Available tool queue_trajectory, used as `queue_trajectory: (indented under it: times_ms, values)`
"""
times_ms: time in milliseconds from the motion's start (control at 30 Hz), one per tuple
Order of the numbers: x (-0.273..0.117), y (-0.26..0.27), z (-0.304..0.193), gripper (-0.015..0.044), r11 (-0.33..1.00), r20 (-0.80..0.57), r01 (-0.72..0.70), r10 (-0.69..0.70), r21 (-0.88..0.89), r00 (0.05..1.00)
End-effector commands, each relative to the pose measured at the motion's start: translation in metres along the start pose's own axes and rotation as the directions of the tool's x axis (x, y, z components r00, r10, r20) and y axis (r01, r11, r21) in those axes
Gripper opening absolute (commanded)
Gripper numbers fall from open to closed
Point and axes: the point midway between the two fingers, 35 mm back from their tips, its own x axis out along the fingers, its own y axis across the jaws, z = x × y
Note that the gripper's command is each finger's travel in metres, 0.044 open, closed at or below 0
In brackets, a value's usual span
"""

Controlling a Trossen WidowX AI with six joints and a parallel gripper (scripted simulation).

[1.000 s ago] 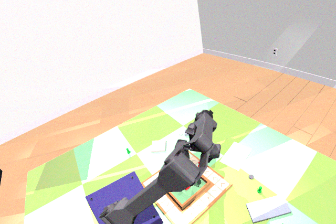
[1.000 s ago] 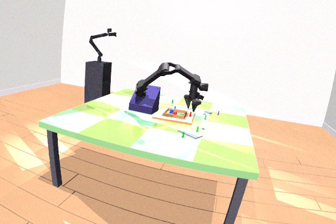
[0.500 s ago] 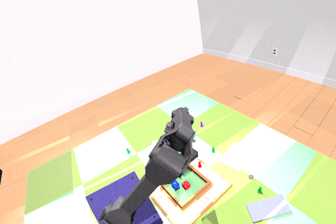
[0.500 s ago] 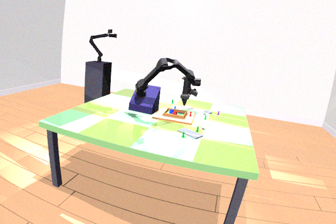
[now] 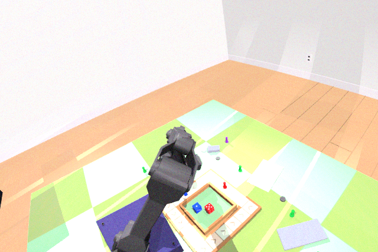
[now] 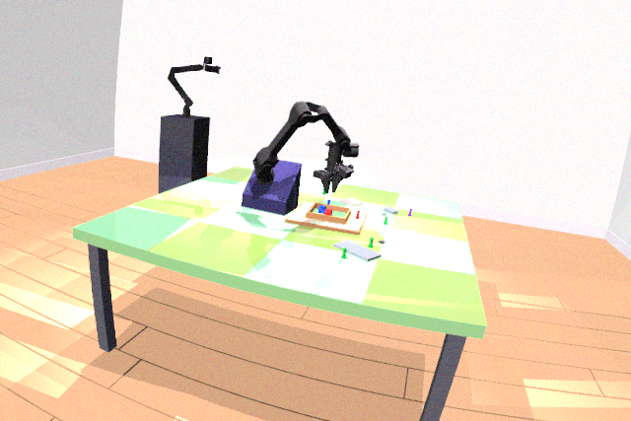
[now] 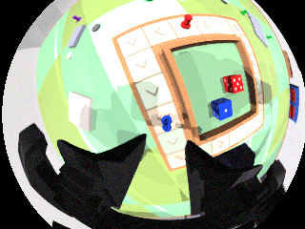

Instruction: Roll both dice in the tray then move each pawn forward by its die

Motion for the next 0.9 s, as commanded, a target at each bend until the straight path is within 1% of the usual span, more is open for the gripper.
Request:
queue_trajectory:
  times_ms: [0,67,167,867]
  values:
    - [-0.001,0.000,-0.002,0.0200,1.000,0.000,-0.007,0.007,0.027,1.000]
    - [0.001,-0.001,-0.001,0.0200,1.000,0.000,-0.007,0.007,0.027,1.000]
    - [0.014,-0.001,-0.001,0.0200,1.000,0.000,-0.006,0.006,0.027,1.000]
    - [0.044,-0.001,0.000,0.0200,1.000,0.001,-0.005,0.005,0.027,1.000]
